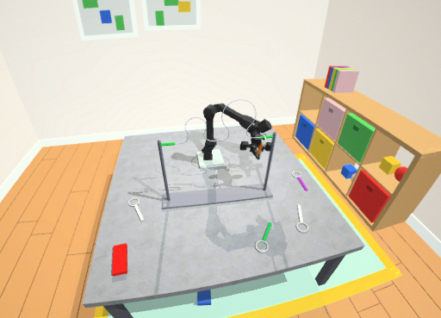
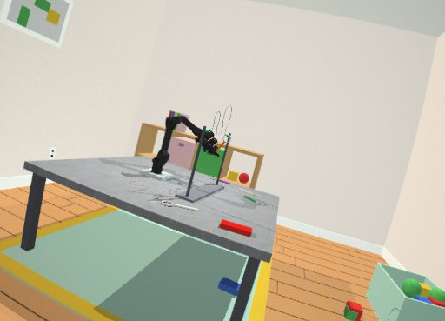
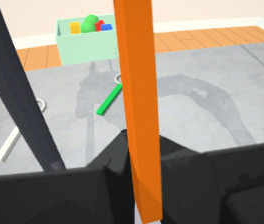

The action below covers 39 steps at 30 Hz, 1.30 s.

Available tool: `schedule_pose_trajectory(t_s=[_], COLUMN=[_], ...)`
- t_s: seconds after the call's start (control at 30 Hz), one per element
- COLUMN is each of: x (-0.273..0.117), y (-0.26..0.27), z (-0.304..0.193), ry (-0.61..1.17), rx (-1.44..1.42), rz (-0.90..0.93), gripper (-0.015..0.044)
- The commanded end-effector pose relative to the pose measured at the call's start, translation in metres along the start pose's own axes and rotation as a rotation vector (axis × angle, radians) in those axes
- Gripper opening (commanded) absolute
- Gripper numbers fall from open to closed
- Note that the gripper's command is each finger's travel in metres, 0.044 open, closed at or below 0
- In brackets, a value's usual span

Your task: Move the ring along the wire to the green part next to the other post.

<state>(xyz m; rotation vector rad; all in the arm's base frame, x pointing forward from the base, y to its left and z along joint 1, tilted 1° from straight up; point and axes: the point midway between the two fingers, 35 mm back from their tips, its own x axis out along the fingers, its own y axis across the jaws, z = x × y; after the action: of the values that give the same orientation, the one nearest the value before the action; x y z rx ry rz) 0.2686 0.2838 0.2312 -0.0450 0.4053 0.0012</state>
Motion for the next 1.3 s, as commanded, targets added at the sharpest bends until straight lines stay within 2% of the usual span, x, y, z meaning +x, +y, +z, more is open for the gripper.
schedule_pose_trajectory(t_s=[0.0,0.17,0.57,1.27], x=[0.0,-0.002,-0.049,-0.049], y=[0.0,0.0,0.0,0.0], z=[0.0,0.0,-0.001,-0.001], ry=[0.0,0.001,0.002,0.002], rx=[0.0,0.0,0.005,0.005], rz=[0.0,0.0,-0.002,-0.002], gripper=[0.0034,0.016,0.016,0.016])
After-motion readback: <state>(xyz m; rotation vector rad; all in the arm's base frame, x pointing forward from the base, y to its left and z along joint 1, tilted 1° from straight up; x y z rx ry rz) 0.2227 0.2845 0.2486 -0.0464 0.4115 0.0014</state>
